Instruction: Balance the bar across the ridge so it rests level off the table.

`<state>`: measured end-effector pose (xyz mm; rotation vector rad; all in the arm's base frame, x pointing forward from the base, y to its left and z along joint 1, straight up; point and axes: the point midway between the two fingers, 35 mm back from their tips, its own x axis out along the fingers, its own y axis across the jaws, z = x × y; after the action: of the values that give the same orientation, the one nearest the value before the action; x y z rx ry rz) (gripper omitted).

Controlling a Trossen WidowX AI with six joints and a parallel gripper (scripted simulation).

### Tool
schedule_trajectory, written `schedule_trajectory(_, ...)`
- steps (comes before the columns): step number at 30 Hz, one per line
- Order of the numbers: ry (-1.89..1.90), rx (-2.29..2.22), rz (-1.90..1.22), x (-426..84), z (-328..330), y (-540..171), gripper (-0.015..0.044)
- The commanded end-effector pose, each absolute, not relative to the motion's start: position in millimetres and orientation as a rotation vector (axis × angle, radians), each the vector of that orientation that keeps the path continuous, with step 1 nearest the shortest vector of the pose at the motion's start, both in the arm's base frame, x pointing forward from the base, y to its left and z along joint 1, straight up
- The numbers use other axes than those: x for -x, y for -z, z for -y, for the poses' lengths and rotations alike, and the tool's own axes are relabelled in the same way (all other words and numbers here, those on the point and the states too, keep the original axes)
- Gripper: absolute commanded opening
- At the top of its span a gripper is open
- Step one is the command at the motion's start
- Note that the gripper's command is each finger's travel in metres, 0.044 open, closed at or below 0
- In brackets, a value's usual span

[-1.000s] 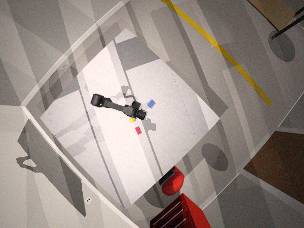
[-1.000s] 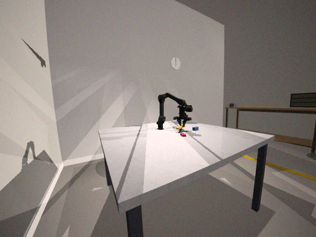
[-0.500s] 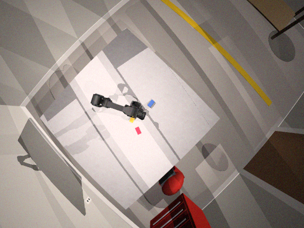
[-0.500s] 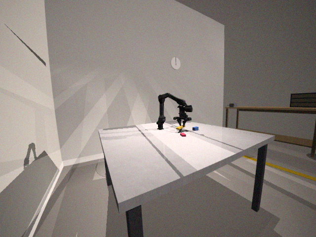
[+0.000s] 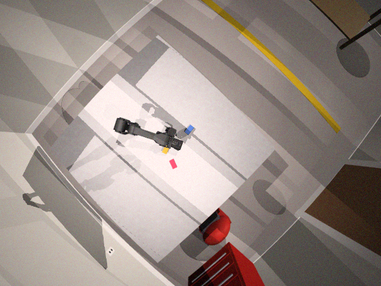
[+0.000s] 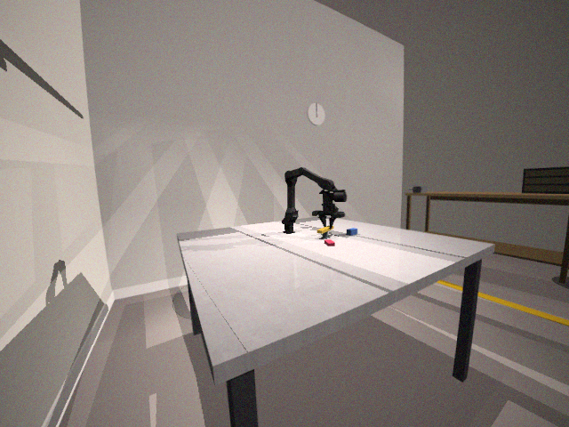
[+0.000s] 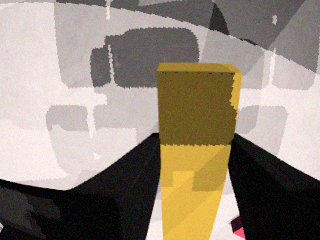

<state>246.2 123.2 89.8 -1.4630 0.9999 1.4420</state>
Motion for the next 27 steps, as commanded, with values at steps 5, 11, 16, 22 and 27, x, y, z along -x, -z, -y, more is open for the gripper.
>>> schedule_trajectory(5,-1.441,1.463,-1.002,-246.2,-123.0,-87.9,0.0)
schedule_trajectory(11,-1.441,1.463,-1.002,-246.2,-123.0,-87.5,0.0)
schedule_trajectory(16,-1.441,1.463,-1.002,-246.2,-123.0,-87.1,0.0)
schedule_trajectory(22,-1.441,1.463,-1.002,-246.1,-123.0,-86.5,0.0)
schedule_trajectory(27,-1.441,1.463,-1.002,-246.0,-123.1,-86.1,0.0)
